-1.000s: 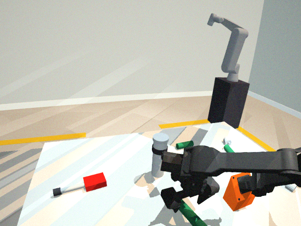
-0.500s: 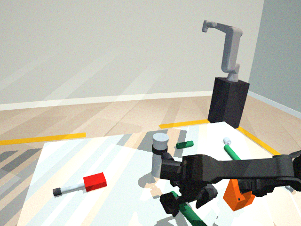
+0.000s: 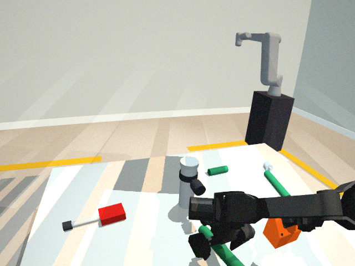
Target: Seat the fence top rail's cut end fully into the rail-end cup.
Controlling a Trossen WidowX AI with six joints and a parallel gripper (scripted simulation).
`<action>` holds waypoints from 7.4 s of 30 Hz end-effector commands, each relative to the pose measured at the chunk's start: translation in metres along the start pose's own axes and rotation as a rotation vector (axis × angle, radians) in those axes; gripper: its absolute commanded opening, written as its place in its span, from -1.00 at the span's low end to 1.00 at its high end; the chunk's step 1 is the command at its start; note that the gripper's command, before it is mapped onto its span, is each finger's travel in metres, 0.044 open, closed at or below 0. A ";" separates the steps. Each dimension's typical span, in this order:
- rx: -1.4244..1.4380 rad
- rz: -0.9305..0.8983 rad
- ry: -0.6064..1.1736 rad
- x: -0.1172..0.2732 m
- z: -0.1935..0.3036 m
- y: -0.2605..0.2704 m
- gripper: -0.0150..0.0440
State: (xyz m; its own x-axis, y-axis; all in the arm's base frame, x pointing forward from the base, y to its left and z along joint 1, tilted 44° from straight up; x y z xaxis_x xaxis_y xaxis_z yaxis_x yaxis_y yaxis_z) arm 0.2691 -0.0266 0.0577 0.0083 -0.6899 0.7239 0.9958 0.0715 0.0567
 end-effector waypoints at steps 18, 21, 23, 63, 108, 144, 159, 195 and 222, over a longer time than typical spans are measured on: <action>-0.007 0.003 0.005 -0.004 0.000 -0.002 0.00; -0.007 0.003 0.005 -0.004 0.000 -0.002 -0.14; -0.007 0.003 0.005 -0.001 0.000 -0.002 -0.32; -0.017 0.014 -0.297 0.082 0.001 -0.004 -0.49; -0.017 0.016 -0.288 0.084 -0.022 -0.004 -0.49; -0.017 0.017 -0.287 0.084 -0.023 -0.004 -0.49; -0.021 0.029 -0.263 0.079 -0.019 -0.006 -0.49; -0.017 0.028 -0.270 0.082 -0.022 -0.004 -0.49; -0.021 0.042 -0.250 0.078 -0.021 -0.005 -0.49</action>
State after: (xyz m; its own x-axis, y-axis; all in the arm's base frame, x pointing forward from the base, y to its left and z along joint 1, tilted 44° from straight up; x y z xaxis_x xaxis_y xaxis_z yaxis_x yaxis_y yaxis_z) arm 0.2670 -0.0955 0.1000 0.0298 -0.4872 0.8728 0.9967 0.0800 0.0106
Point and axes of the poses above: the point midway between the two fingers, 35 mm back from their tips, its own x axis back along the fingers, its own y axis across the jaws, z = x × y, the point moved 9 cm from there along x, back along the fingers
